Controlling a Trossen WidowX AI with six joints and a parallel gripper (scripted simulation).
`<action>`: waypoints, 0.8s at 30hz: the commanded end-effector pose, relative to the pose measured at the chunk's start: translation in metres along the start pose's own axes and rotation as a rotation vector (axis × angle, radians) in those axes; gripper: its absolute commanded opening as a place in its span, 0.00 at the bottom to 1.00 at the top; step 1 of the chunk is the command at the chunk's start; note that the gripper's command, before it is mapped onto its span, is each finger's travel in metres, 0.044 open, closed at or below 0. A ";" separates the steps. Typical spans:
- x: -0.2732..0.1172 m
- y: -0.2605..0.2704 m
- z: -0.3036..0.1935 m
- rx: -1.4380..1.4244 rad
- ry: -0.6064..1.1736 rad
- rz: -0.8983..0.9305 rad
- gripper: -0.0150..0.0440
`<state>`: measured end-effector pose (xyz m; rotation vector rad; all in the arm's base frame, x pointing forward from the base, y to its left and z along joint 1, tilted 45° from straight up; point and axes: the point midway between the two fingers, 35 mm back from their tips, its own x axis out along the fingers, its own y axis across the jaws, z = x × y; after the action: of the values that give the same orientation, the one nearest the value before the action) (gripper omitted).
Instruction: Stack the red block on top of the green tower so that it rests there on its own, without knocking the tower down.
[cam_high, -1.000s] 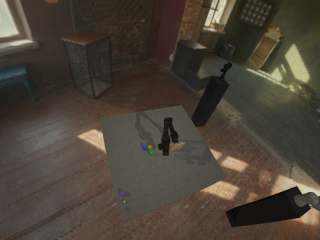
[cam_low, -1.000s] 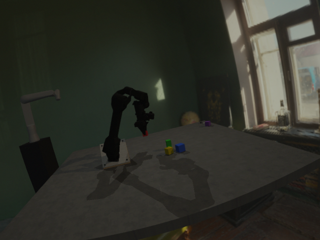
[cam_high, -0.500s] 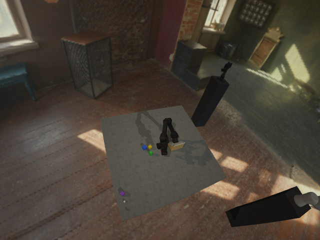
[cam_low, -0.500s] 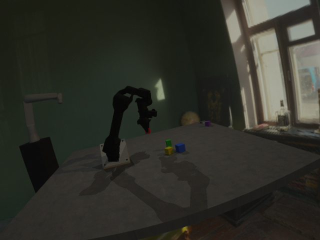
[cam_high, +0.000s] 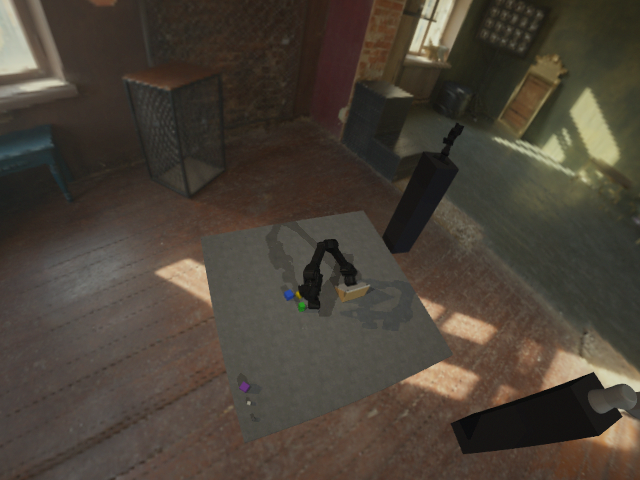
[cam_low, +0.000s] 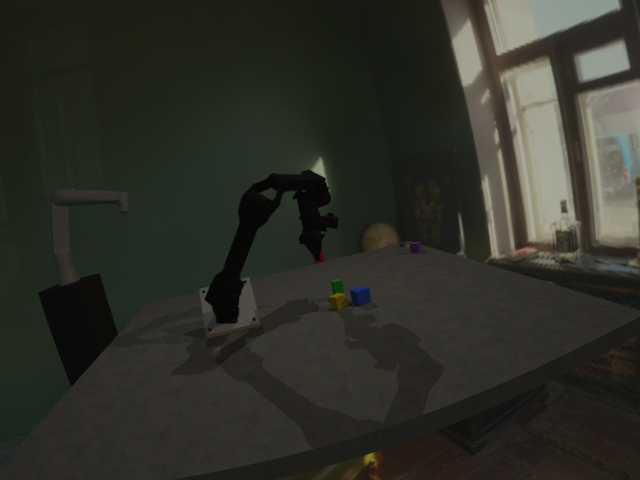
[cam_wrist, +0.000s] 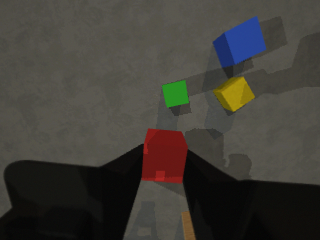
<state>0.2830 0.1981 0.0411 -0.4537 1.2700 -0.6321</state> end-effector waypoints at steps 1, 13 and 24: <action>0.004 -0.006 0.026 -0.002 0.000 -0.012 0.25; 0.025 -0.011 0.039 0.000 -0.002 -0.016 0.25; 0.044 -0.012 0.040 0.000 -0.002 -0.016 0.25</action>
<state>0.3256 0.1663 0.0322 -0.4582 1.2638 -0.6420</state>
